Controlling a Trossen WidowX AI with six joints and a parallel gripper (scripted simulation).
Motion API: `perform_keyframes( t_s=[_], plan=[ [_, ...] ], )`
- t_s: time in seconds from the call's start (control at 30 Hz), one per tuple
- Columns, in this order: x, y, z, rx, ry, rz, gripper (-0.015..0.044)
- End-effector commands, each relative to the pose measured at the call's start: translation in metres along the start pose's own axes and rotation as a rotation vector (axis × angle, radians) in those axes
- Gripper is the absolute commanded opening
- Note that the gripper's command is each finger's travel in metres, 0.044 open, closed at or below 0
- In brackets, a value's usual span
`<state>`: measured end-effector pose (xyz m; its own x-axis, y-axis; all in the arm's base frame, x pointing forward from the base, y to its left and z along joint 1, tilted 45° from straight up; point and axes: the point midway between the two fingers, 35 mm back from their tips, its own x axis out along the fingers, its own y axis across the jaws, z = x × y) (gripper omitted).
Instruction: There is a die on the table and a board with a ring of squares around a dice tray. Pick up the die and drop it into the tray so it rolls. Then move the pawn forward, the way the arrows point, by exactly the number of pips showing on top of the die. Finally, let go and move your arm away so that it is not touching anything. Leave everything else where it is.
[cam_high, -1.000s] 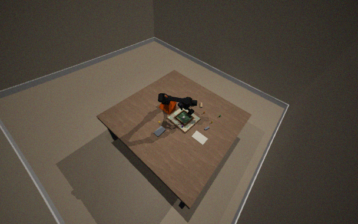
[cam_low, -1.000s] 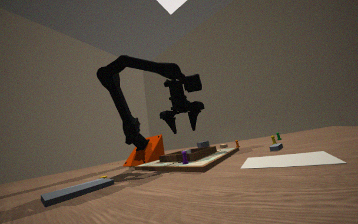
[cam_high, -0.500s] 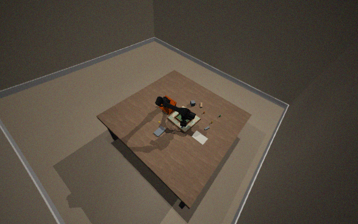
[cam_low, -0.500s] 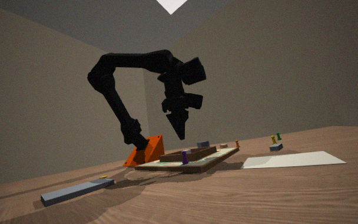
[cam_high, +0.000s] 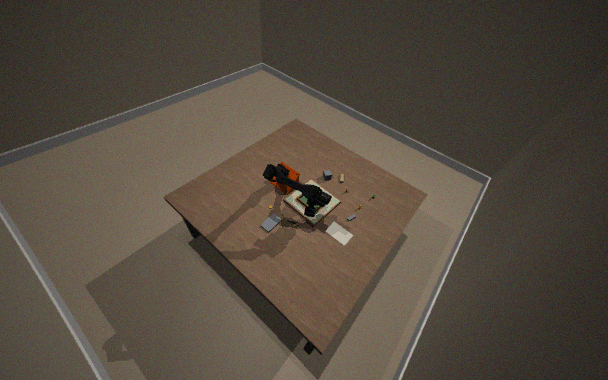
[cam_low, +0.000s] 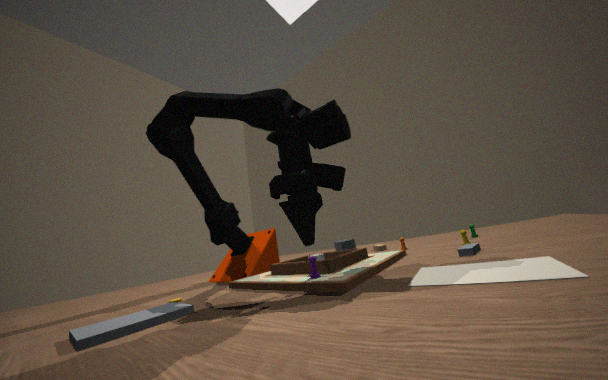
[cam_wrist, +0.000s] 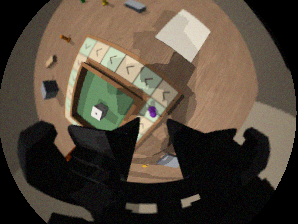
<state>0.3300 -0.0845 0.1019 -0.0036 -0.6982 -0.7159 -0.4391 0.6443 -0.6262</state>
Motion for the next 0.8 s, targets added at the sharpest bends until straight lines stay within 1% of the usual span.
perform_keyframes(
  t_s=[0.0, 0.77],
  plan=[
    [0.005, 0.0, 0.0, -0.003, 0.001, -0.007, 0.02],
    [0.043, -0.001, 0.0, -0.003, 0.002, -0.009, 0.02]
  ],
)
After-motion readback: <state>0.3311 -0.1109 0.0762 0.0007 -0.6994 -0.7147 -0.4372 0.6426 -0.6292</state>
